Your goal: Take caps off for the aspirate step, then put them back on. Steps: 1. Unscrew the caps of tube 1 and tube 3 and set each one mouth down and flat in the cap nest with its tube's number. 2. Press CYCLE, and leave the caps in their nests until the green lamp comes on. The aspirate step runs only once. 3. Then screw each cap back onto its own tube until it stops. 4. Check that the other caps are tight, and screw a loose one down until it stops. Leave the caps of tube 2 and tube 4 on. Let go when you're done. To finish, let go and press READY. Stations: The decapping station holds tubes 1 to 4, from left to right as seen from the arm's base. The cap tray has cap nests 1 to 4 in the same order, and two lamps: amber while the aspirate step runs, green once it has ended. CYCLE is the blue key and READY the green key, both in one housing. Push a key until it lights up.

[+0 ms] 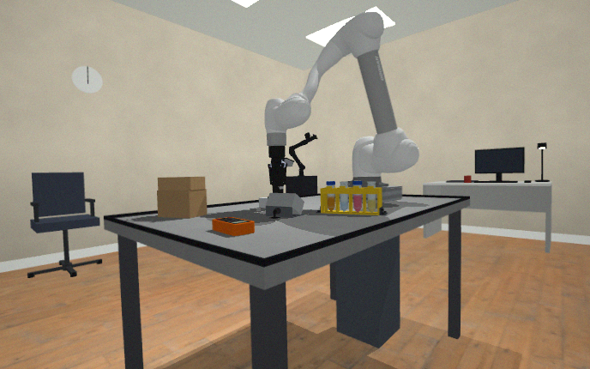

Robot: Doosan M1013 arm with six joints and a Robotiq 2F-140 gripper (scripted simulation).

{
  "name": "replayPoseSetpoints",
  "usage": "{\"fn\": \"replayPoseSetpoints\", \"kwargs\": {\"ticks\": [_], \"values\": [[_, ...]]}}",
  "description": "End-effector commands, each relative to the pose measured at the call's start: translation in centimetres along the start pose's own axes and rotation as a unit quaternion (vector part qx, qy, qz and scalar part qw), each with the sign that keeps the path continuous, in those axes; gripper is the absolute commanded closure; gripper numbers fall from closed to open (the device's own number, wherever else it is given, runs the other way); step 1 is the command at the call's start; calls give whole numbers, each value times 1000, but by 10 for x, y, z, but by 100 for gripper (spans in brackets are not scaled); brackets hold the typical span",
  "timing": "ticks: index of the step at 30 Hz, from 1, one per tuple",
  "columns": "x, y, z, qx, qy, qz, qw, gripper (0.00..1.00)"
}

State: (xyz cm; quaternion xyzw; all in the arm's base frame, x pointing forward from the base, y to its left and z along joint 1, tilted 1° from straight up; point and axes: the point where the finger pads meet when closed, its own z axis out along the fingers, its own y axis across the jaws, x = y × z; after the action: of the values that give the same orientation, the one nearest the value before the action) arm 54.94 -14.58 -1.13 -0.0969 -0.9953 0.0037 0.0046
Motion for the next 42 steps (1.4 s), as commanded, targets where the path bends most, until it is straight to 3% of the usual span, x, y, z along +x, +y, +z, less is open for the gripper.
{"fn": "replayPoseSetpoints", "kwargs": {"ticks": [1,38,39,42], "values": [[-1,0,7,0,-1,0,1000,70],[-1,0,17,0,-1,0,1000,70],[-1,0,17,0,-1,0,1000,64],[-1,0,17,0,-1,0,1000,64]]}}
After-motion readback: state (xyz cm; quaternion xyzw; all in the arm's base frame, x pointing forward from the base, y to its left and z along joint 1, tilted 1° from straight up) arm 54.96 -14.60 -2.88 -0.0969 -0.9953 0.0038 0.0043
